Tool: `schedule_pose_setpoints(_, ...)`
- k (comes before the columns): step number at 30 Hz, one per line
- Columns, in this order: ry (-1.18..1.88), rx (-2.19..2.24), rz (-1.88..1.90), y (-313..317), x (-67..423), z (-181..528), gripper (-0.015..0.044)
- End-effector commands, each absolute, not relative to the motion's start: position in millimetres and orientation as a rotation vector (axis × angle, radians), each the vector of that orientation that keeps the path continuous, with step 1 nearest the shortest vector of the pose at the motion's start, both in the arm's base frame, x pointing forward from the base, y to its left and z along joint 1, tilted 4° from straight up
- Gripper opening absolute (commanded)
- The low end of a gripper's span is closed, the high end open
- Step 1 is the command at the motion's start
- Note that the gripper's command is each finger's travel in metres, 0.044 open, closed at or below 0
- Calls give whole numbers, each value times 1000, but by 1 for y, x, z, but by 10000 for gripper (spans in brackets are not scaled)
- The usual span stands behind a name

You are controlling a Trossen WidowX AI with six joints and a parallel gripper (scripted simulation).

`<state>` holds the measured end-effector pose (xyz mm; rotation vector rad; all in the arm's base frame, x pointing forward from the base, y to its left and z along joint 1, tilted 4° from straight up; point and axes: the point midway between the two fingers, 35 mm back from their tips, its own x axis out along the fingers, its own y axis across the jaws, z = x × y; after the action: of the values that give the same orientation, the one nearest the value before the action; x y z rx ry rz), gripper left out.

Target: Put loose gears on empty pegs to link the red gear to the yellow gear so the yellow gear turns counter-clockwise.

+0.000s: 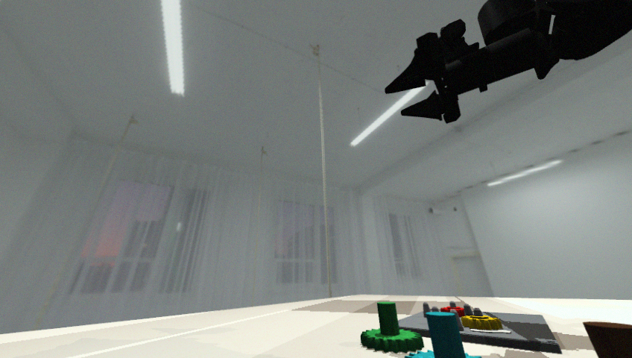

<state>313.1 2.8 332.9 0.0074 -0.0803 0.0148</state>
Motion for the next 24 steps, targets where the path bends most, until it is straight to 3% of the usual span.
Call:
schedule_pose_setpoints(1, -70, 12, 17, 3, 315, 332, 426)
schedule_pose_setpoints(13, 666, 261, 50, 53, 393, 214, 440)
schedule_pose_setpoints(24, 1374, 368, -157, 100, 389, 92, 440)
